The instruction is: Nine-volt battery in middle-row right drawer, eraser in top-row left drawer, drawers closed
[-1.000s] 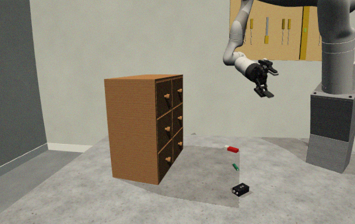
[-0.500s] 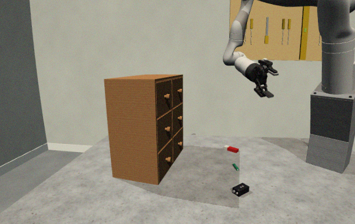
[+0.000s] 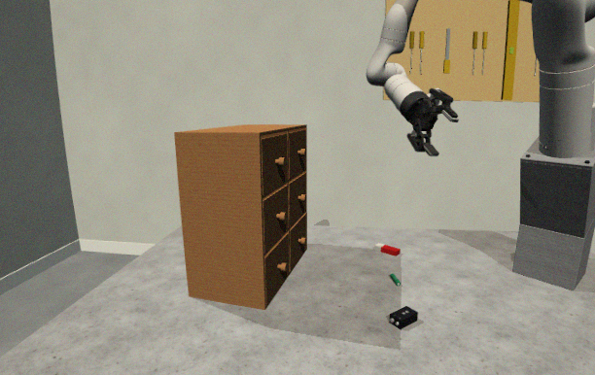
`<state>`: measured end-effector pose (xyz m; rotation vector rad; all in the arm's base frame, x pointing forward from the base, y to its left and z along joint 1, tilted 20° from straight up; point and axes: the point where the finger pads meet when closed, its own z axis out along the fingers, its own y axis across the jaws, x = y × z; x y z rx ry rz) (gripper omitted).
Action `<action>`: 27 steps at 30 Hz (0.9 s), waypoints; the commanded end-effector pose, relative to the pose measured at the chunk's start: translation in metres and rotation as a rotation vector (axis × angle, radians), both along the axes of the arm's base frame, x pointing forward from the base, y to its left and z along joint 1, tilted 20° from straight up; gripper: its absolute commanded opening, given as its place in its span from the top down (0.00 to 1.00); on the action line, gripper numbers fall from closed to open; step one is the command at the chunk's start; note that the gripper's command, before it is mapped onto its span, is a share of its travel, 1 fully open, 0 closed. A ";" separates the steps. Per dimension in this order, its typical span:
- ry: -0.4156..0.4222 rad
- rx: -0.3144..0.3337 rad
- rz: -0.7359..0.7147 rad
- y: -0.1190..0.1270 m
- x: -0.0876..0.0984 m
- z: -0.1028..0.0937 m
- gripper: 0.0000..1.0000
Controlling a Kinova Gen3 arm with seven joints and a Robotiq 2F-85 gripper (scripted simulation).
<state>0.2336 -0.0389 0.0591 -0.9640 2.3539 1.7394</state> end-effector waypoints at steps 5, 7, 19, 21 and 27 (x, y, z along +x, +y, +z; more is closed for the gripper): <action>-0.337 -0.159 0.038 -0.006 0.030 0.043 0.00; -0.450 -0.216 0.068 -0.005 0.038 0.055 0.00; -0.884 -0.496 0.279 -0.001 0.059 0.099 0.00; -0.952 -0.552 0.333 -0.001 0.061 0.105 0.00; -1.084 -0.678 0.467 -0.001 0.062 0.117 0.00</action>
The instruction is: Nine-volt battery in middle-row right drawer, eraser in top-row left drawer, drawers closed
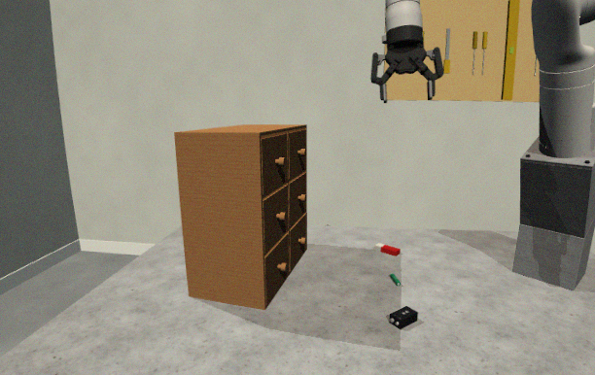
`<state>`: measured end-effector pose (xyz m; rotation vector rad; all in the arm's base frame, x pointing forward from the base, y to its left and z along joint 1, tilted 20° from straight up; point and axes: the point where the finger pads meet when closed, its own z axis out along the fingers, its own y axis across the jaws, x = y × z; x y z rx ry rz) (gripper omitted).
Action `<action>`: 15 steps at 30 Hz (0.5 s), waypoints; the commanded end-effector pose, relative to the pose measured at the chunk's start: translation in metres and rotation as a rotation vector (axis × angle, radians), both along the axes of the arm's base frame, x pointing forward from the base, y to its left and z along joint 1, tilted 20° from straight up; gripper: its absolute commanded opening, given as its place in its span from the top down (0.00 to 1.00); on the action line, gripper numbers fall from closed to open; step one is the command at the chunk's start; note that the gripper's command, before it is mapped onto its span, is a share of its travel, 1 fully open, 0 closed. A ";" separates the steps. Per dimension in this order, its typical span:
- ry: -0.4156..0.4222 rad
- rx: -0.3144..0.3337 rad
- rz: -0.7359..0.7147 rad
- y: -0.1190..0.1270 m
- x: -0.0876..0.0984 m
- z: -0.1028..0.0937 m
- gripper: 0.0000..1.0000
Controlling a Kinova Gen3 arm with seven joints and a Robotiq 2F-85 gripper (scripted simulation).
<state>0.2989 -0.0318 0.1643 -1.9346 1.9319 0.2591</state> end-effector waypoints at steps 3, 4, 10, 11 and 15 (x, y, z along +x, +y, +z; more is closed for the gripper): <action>-0.080 -0.122 0.027 -0.008 -0.003 0.014 0.00; -0.080 -0.122 0.027 -0.008 -0.003 0.014 0.00; -0.098 -0.148 0.043 -0.008 -0.003 0.015 0.00; -0.098 -0.149 0.043 -0.008 -0.003 0.015 0.00; -0.098 -0.149 0.043 -0.008 -0.003 0.015 0.00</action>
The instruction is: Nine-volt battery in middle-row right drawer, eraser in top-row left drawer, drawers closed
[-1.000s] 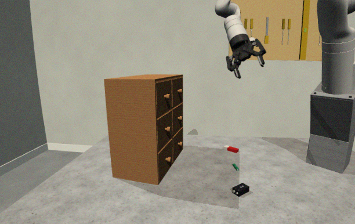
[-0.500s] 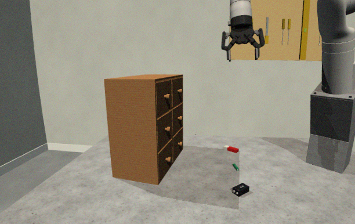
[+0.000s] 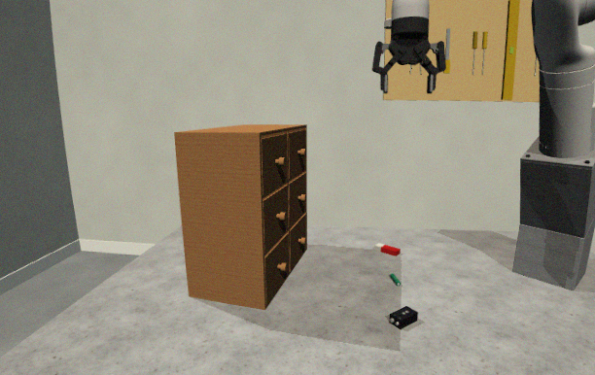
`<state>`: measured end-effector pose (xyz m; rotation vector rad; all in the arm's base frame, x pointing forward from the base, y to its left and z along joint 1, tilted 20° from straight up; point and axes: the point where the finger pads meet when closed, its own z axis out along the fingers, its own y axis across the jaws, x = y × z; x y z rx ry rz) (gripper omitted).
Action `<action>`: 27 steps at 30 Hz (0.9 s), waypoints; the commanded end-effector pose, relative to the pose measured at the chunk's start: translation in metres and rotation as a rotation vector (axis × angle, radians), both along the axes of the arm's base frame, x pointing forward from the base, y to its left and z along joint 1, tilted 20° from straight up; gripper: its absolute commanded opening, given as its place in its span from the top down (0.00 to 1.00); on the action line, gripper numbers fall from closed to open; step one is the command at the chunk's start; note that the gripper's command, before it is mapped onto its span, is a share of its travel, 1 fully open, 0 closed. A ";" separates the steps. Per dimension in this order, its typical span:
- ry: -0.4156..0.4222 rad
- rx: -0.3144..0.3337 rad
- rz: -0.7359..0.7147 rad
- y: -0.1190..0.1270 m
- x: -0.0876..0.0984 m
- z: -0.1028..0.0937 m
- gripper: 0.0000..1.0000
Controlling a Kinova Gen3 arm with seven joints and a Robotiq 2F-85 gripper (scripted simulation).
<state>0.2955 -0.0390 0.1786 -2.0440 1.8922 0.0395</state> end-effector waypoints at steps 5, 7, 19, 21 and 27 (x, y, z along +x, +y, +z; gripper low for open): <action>-0.002 -0.005 -0.002 -0.001 0.000 0.001 0.00; -0.002 -0.005 -0.002 -0.001 0.000 0.001 0.00; 0.009 0.015 -0.059 0.000 0.005 -0.001 0.00; 0.014 0.023 -0.084 0.000 0.006 -0.001 0.00; 0.029 0.046 -0.149 0.002 0.011 -0.003 0.00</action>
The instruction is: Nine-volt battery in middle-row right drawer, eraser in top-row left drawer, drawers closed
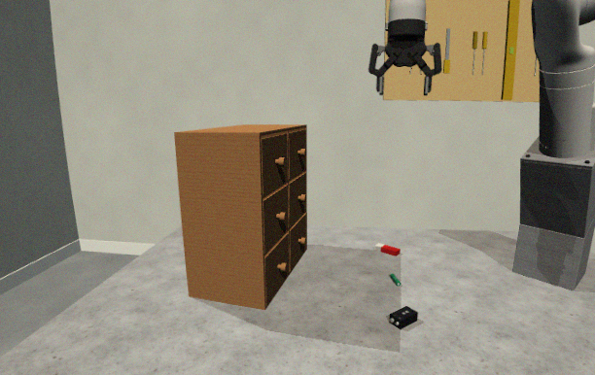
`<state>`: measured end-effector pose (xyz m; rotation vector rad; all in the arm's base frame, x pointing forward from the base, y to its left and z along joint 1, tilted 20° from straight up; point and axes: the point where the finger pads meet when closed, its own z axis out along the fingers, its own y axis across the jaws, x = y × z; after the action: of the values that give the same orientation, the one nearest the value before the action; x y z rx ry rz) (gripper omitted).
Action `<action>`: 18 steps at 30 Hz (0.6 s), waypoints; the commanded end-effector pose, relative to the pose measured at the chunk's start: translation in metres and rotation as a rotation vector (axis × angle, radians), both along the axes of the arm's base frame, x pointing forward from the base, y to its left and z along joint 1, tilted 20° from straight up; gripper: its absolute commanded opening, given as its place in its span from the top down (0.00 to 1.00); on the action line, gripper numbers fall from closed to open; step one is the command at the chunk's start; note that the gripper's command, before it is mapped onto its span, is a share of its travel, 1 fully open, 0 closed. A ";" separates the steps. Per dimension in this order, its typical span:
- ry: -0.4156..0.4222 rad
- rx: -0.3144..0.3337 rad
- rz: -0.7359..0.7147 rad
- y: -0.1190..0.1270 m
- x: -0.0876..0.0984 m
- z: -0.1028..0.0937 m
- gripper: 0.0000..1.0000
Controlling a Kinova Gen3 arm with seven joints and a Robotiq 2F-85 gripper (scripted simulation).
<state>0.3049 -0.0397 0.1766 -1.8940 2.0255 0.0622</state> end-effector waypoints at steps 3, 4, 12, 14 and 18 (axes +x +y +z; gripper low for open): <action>0.020 0.032 -0.074 0.003 0.007 -0.003 0.00; 0.026 0.040 -0.097 0.004 0.008 -0.004 0.00; 0.088 0.115 -0.322 0.008 0.024 -0.013 0.00; 0.088 0.115 -0.322 0.008 0.024 -0.013 0.00; 0.128 0.156 -0.454 0.010 0.033 -0.020 0.00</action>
<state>0.3343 -0.0368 0.1614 -1.3582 2.3902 0.1889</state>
